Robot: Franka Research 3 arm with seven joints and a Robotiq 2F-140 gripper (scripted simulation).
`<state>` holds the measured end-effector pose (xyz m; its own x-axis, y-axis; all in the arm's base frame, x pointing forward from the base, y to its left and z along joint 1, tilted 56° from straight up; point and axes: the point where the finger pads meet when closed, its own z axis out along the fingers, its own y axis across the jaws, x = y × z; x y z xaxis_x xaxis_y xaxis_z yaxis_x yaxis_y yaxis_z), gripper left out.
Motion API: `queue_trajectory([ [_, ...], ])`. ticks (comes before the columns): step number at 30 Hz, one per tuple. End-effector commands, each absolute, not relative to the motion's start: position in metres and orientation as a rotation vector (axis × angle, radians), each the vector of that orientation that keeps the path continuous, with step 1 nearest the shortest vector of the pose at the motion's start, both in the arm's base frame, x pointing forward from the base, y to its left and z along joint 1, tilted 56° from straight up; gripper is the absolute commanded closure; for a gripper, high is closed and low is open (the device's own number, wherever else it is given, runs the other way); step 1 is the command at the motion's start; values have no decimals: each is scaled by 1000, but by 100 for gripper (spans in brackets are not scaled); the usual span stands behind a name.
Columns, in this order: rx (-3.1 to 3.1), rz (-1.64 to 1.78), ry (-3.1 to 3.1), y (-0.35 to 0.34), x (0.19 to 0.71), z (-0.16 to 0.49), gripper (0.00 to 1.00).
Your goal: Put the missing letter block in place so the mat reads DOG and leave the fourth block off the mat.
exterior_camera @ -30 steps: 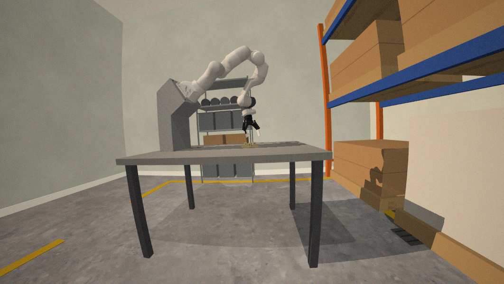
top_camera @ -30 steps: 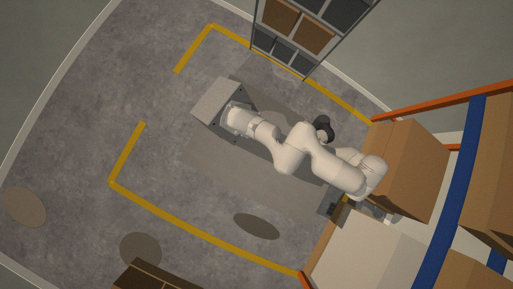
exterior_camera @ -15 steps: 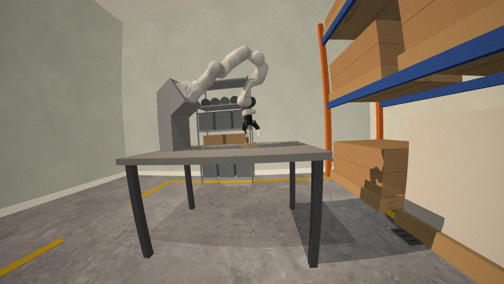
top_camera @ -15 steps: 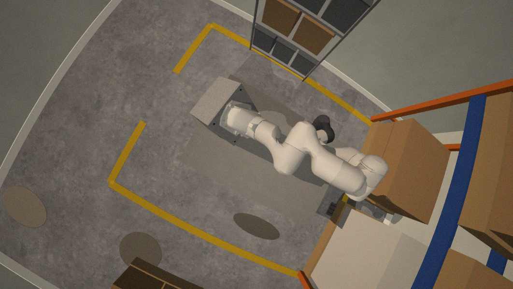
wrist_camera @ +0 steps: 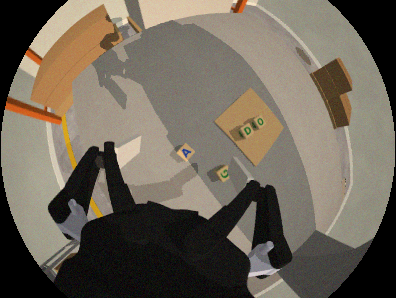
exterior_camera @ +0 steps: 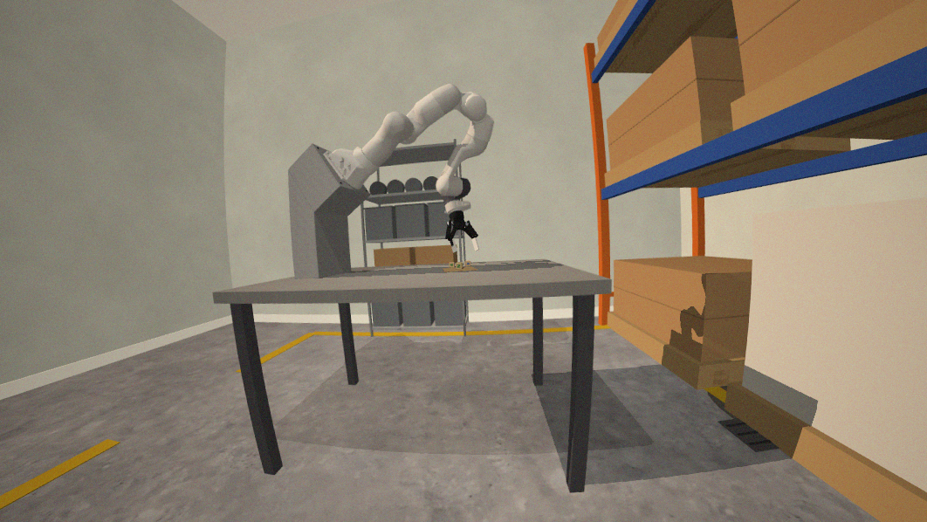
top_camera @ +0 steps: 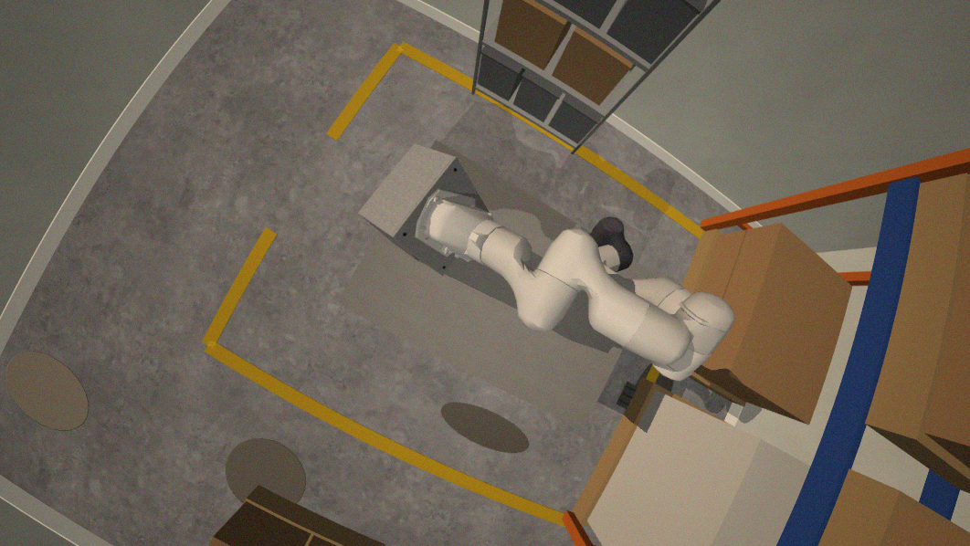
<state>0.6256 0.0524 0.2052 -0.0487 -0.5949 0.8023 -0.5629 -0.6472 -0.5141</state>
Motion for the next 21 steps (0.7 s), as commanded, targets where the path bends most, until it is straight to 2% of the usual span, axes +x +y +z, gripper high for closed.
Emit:
queue_trajectory([
  [1, -2144, -1841, 1308, 51, 625, 205, 0],
  [11, -2144, -1841, 1308, 51, 625, 204, 0],
  [21, -2144, -1840, 1313, 16, 575, 145, 0],
])
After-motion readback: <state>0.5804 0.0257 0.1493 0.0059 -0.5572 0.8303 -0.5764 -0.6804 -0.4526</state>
